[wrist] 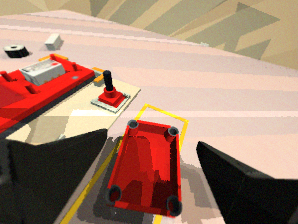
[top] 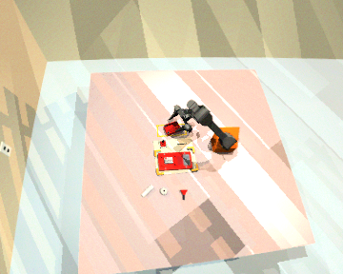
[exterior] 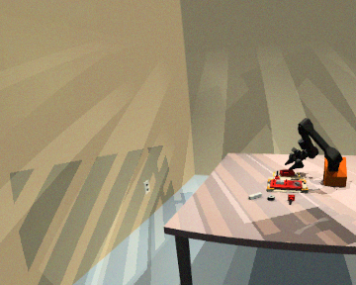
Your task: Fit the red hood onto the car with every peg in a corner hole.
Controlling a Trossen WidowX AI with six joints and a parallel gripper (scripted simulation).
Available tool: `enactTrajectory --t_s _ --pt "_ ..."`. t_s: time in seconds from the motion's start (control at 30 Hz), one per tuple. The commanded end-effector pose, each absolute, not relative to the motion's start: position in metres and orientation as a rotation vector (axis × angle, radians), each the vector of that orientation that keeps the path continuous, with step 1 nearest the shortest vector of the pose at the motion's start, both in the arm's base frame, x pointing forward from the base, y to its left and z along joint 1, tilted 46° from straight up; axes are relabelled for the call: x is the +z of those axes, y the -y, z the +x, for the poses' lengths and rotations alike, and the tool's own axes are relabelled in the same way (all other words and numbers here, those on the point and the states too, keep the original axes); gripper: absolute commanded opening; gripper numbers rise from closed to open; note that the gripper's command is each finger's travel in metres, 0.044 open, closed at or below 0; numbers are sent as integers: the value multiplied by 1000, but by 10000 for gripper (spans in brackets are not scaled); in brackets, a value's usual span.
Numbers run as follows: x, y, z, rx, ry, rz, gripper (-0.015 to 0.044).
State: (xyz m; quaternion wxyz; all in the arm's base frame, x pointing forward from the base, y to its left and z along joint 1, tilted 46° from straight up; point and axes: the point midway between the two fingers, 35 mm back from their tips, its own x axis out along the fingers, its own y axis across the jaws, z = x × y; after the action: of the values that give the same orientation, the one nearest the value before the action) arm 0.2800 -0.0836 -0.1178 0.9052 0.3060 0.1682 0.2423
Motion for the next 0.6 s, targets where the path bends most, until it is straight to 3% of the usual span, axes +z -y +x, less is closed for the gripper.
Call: enactTrajectory --t_s 0.0,0.57 --pt "-121 83 281 497 -350 630 440" --pt "-127 76 281 506 -353 613 440"
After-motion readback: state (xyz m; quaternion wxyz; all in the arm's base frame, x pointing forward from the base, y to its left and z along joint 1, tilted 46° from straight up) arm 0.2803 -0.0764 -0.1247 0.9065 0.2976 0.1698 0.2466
